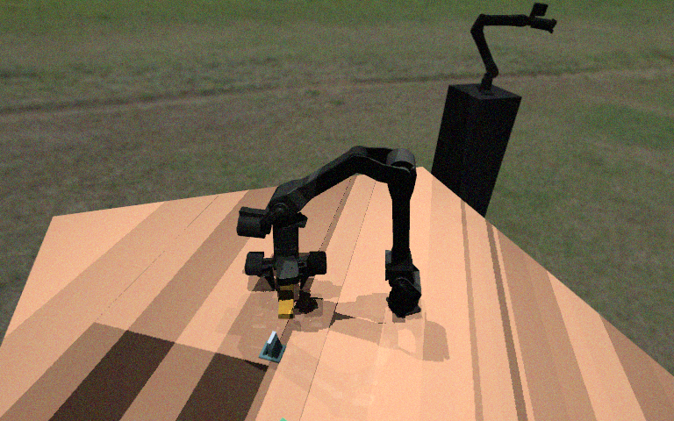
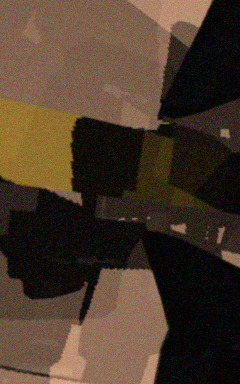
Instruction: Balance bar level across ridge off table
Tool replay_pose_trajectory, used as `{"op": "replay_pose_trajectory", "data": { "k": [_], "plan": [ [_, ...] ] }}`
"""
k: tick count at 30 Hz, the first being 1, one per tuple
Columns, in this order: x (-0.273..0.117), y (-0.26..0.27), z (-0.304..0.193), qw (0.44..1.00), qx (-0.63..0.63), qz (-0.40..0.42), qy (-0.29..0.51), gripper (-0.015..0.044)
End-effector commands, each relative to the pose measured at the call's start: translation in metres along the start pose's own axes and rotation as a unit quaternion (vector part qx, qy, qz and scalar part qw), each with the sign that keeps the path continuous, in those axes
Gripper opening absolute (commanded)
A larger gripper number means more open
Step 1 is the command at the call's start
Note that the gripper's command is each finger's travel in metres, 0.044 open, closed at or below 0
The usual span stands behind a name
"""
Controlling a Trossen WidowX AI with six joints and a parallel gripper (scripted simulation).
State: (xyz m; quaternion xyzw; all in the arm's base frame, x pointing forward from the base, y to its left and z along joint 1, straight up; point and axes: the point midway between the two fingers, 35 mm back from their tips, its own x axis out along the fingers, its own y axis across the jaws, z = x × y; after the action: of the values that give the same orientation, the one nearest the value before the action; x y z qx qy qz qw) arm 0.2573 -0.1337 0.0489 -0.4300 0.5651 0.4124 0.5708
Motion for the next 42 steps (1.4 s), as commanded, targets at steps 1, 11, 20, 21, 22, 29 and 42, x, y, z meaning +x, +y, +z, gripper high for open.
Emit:
{"op": "replay_pose_trajectory", "data": {
  "k": [1,11,20,21,22,29,42],
  "plan": [
    [0.001,-0.001,0.0,1.0,-0.003,-0.001,-0.002,0.0315],
    [0.001,0.0,0.0,1.0,0.0,0.0,0.0,0.0236],
    [0.001,0.0,0.0,1.0,0.0,0.0,0.0,0.0098],
    [0.001,0.0,0.0,1.0,0.0,0.0,0.0,0.0091],
    [0.001,0.0,0.0,1.0,0.0,0.0,0.0,0.0085],
    [-0.013,-0.002,0.0,1.0,0.0,-0.001,0.0,0.0],
    [-0.046,-0.005,-0.001,1.0,-0.001,-0.001,-0.001,0.0]
  ]
}}
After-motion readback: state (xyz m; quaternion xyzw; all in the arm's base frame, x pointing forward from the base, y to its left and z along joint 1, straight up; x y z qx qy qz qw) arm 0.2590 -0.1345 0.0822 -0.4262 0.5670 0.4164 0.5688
